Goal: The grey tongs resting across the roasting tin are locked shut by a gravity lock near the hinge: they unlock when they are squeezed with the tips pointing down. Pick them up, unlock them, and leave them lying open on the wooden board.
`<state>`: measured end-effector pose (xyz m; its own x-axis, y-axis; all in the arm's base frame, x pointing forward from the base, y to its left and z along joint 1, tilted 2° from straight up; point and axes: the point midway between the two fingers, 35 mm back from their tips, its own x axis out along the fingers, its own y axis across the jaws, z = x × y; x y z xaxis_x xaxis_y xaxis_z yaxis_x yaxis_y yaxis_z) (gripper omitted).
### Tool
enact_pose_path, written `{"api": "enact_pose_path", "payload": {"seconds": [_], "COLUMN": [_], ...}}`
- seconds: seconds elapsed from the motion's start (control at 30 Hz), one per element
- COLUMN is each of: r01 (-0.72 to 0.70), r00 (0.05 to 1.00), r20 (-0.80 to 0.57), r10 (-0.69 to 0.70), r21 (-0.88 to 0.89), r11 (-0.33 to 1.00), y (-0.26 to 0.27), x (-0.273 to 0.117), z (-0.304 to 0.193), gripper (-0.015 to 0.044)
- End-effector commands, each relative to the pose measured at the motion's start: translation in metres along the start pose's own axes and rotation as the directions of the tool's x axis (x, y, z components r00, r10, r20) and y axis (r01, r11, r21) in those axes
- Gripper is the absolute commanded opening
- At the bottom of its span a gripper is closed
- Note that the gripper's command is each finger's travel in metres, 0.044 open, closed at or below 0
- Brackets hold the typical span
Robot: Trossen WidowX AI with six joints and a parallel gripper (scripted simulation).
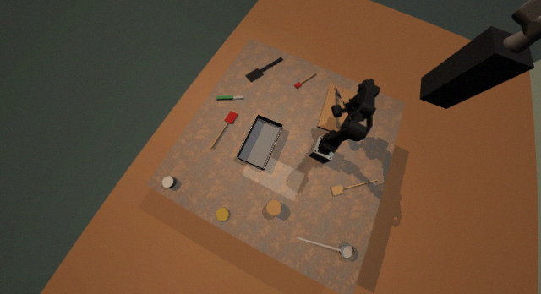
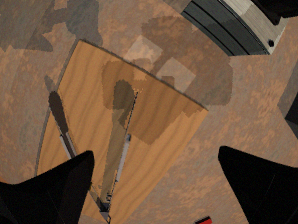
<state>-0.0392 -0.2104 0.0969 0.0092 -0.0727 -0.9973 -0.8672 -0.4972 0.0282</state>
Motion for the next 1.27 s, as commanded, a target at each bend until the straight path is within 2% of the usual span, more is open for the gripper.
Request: {"api": "enact_pose_path", "payload": {"seconds": [0.0,0.3,1.23], "r01": [0.006,0.001,0.001], "r00": [1.0,1.0,1.0], "r20": [0.01,0.001,0.001], "r10": [-0.006,-0.001,-0.001], "r21": [-0.006,0.0,0.0], "r11": [1.0,1.0,1.0], "y": [-0.005,-0.005,-0.005], "x": [0.0,-0.05,-0.05], "z": [0.007,0.006,0.006], "gripper": [0.044,0.044,0.044]}}
